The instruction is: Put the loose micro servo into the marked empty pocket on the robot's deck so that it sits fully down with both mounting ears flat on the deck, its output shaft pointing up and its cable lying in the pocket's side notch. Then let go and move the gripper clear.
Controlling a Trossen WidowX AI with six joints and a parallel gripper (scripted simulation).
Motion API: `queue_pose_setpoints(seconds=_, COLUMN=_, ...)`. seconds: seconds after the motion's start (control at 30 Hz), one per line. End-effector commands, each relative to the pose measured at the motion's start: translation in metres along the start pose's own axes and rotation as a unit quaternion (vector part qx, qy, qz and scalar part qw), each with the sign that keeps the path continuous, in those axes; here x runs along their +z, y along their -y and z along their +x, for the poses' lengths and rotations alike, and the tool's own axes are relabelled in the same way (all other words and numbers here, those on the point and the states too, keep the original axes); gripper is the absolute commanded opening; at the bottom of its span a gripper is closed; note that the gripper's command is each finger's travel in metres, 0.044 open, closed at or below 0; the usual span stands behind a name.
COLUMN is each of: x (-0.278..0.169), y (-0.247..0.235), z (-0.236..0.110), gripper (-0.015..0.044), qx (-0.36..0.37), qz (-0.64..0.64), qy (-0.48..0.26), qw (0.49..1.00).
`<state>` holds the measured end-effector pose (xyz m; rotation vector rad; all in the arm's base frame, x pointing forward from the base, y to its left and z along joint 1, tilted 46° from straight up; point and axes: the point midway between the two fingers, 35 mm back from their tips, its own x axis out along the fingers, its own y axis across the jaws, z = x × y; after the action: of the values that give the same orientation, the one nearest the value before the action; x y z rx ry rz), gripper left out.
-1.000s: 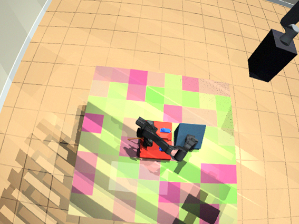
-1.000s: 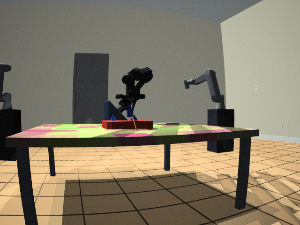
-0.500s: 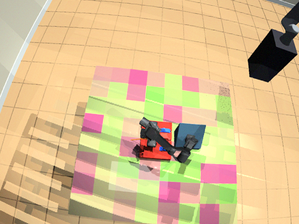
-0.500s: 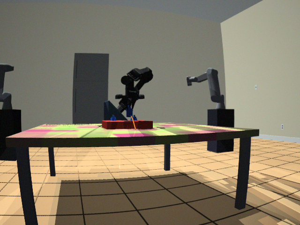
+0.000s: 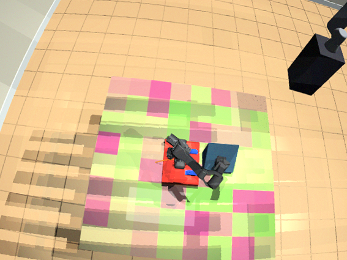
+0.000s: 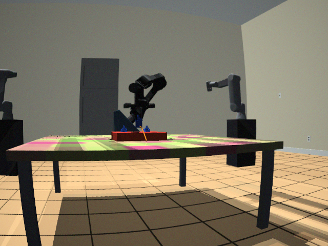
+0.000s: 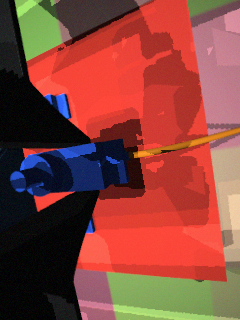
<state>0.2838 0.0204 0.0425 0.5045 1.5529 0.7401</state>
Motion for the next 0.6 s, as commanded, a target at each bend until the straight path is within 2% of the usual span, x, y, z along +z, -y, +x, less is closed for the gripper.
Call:
queue_pose_setpoints(seconds=0.0, x=-0.0005, y=0.0042, z=-0.0007, gripper=0.0000, qx=-0.002, qz=0.015, qy=0.001, qw=1.000)
queue_pose_setpoints(seconds=0.27, x=-0.0005, y=0.0042, z=-0.0007, gripper=0.0000, qx=-0.002, qz=0.144, qy=0.001, qw=0.990)
queue_pose_setpoints(seconds=0.57, x=-0.0005, y=0.0042, z=-0.0007, gripper=0.0000, qx=-0.002, qz=0.296, qy=0.001, qw=0.955)
